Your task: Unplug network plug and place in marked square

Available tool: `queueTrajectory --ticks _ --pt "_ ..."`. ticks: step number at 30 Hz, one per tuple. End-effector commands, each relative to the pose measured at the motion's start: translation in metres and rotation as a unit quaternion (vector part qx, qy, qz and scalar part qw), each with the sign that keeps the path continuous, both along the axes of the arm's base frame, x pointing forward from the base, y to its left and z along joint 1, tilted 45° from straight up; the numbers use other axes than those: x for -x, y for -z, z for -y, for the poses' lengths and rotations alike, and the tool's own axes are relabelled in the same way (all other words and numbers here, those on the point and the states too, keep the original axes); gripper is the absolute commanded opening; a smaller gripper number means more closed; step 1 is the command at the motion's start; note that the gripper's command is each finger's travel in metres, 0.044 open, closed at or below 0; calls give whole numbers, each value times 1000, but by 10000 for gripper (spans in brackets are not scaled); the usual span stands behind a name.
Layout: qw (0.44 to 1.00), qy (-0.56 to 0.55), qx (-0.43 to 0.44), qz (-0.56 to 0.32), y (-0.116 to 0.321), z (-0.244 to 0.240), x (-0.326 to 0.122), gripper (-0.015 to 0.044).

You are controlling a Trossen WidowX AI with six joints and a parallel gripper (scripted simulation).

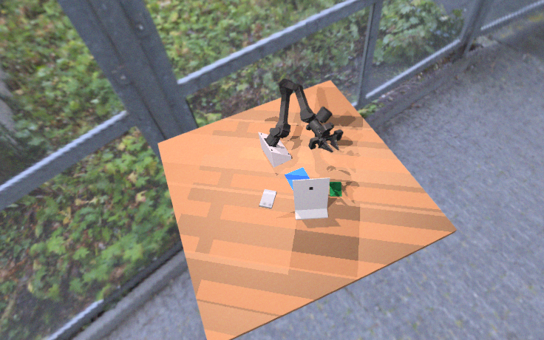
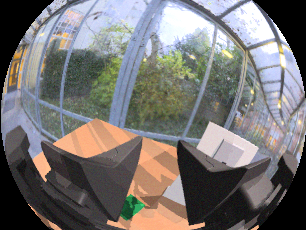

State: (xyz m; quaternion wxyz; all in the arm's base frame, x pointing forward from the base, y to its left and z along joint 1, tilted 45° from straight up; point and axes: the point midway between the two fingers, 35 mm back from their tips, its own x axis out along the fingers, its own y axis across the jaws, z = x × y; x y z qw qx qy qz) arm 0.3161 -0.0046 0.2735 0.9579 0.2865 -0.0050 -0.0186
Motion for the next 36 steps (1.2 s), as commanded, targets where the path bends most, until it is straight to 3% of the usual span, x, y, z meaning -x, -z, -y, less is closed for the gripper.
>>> queueTrajectory --ticks 1,18,36 --pt "997 9 -74 -7 17 3 -1 156" --pt "932 43 -359 0 63 14 6 156" --pt "777 79 -624 28 109 25 22 156"
